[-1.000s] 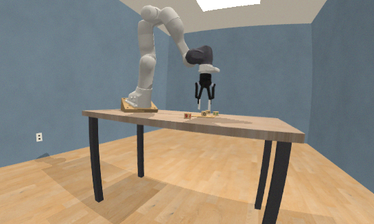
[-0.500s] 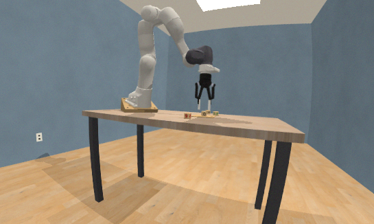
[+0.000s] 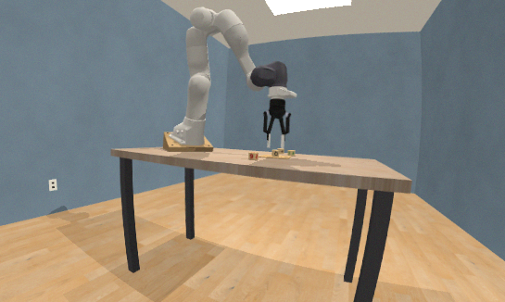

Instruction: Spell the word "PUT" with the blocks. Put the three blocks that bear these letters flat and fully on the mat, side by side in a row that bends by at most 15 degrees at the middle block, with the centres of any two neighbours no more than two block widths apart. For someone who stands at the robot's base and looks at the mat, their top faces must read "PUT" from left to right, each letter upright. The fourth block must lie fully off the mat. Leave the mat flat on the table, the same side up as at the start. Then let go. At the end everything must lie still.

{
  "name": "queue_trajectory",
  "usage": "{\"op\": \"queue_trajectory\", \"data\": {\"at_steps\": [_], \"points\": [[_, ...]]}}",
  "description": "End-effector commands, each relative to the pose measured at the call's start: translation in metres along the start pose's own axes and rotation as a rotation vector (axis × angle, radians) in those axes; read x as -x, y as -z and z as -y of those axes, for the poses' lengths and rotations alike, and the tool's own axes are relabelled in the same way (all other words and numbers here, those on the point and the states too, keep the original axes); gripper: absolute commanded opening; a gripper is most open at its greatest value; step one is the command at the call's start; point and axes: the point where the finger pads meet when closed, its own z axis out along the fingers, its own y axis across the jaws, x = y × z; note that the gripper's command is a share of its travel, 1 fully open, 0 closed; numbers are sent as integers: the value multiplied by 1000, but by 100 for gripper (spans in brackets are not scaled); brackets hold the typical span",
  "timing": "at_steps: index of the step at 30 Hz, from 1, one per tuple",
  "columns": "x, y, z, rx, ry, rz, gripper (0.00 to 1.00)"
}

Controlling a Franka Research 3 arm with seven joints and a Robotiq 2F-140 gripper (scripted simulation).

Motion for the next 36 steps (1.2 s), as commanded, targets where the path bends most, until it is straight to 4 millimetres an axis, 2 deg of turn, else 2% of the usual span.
{"op": "queue_trajectory", "data": {"at_steps": [1, 24, 36], "points": [[-1, 0, 2, -4, 0, -1, 40], [-1, -1, 2, -4, 0, -1, 40], [-1, -23, 2, -4, 0, -1, 40]]}}
